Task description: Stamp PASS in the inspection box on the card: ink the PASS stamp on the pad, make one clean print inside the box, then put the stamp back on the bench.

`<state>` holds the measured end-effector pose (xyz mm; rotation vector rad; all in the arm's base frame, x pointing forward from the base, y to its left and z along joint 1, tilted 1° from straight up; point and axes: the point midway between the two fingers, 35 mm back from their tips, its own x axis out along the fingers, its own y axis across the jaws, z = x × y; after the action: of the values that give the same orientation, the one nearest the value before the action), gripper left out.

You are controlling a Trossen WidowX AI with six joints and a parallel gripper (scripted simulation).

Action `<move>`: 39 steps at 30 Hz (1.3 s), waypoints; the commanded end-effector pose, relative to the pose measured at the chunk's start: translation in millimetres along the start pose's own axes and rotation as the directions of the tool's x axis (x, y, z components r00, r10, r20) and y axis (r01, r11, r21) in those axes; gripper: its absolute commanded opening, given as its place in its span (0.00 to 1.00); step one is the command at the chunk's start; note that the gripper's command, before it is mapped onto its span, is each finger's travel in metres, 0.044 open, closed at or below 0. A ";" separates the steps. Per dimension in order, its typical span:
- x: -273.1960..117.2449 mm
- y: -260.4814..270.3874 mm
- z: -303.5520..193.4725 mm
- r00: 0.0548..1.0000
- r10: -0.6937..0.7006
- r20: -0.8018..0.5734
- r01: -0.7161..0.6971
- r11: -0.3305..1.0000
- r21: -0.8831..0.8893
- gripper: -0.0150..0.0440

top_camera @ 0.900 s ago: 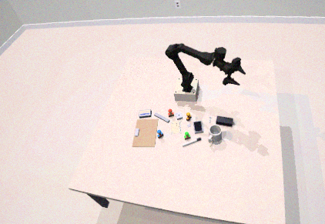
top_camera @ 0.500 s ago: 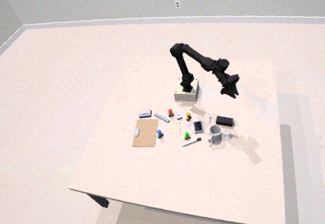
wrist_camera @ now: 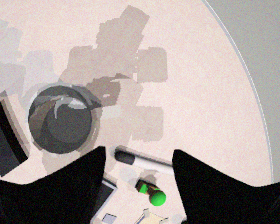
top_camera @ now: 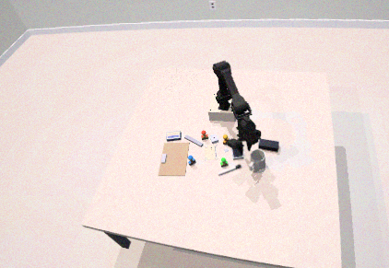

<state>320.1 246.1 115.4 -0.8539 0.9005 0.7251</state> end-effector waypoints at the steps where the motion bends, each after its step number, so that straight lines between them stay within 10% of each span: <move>1: 25.1 -33.5 -49.0 0.977 0.106 -0.185 -0.024 0.917 0.398 0.63; 7: 43.5 -69.4 -109.1 0.900 0.276 -0.337 0.097 0.627 0.773 0.63; 39: 80.0 -58.1 -122.4 0.900 0.276 -0.337 0.097 0.627 0.773 0.63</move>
<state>359.4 127.1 25.4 -0.1614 1.5147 0.1498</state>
